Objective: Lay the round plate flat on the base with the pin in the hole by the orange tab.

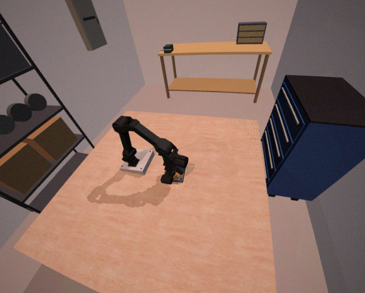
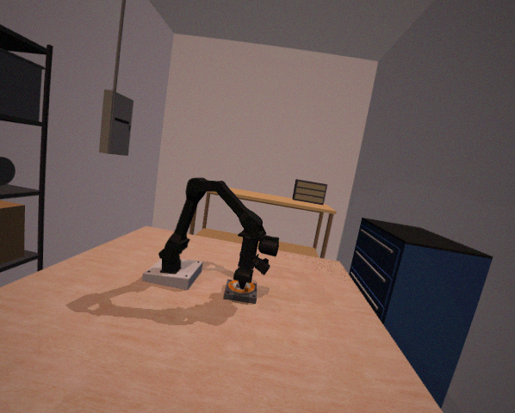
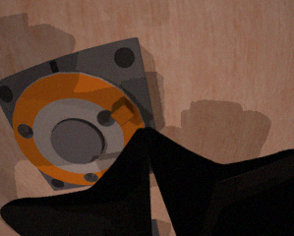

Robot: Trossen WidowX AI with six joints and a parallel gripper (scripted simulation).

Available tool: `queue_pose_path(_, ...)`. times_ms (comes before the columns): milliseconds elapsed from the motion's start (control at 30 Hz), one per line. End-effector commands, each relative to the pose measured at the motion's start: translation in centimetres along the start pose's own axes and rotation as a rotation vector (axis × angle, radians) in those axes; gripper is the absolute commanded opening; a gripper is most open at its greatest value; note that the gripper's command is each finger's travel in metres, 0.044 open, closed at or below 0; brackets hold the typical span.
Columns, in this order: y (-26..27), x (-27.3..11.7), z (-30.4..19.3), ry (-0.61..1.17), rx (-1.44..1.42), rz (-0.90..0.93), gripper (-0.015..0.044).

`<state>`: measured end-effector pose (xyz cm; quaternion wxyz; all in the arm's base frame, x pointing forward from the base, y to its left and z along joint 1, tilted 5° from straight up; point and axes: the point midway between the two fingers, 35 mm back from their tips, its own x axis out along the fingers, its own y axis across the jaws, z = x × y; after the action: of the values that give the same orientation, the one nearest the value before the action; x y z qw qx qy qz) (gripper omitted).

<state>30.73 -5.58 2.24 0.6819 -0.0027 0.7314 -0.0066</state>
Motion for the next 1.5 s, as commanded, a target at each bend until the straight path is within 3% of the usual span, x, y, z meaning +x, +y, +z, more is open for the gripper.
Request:
queue_pose_path(0,0.0,0.5,0.2,-0.009,0.004,0.002,0.0000)
queue_pose_path(1467,3.6,0.2,4.3,-0.012,0.003,0.005,0.0000)
